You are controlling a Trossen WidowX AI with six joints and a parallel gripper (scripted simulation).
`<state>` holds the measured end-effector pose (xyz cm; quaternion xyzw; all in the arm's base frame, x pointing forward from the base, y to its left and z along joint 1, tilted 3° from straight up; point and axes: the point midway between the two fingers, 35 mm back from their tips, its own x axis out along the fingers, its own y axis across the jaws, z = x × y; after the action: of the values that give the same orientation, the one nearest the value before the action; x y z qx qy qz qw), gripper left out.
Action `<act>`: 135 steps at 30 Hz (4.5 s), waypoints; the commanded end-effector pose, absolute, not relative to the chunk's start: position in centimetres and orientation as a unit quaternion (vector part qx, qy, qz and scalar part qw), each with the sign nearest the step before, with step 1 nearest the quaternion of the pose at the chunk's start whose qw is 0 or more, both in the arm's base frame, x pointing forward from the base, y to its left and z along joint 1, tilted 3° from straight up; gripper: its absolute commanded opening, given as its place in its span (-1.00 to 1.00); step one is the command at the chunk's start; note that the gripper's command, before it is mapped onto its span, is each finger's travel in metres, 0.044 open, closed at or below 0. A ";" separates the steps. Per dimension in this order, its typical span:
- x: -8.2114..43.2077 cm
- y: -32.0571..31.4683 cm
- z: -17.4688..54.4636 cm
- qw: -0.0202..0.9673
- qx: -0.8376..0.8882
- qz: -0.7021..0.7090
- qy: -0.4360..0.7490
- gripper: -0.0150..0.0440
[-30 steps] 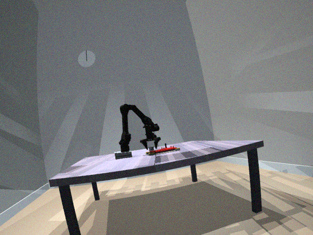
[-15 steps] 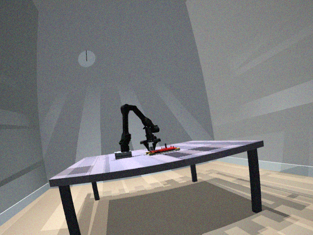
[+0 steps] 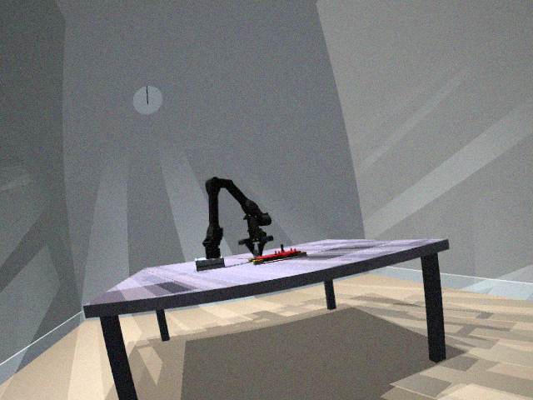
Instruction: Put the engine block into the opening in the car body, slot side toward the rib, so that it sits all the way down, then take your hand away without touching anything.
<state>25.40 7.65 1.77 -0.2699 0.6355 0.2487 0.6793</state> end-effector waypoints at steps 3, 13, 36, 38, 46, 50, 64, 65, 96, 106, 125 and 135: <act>25.7 7.9 3.5 0.681 -0.270 0.251 0.633 -0.49; 25.7 8.1 6.4 0.681 -0.270 0.251 0.633 -0.49; 24.3 8.1 13.4 0.681 -0.270 0.251 0.633 -0.49; 24.0 8.1 14.0 0.681 -0.270 0.251 0.633 -0.49; 23.7 8.0 14.4 0.681 -0.270 0.251 0.633 -0.49; 24.0 8.0 12.3 0.681 -0.270 0.251 0.633 -0.49; 23.7 7.7 12.6 0.709 -0.257 0.263 0.602 -0.49; 23.6 7.7 12.6 0.715 -0.254 0.266 0.594 -0.49; 22.5 6.1 9.6 0.860 -0.165 0.330 0.351 -0.49; 22.6 6.1 7.9 0.860 -0.165 0.330 0.351 -0.49; 22.8 6.1 4.7 0.860 -0.165 0.330 0.352 -0.49; 22.9 6.1 3.0 0.860 -0.165 0.330 0.352 -0.49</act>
<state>22.96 6.00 3.74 -0.1647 0.3525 0.3266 0.8614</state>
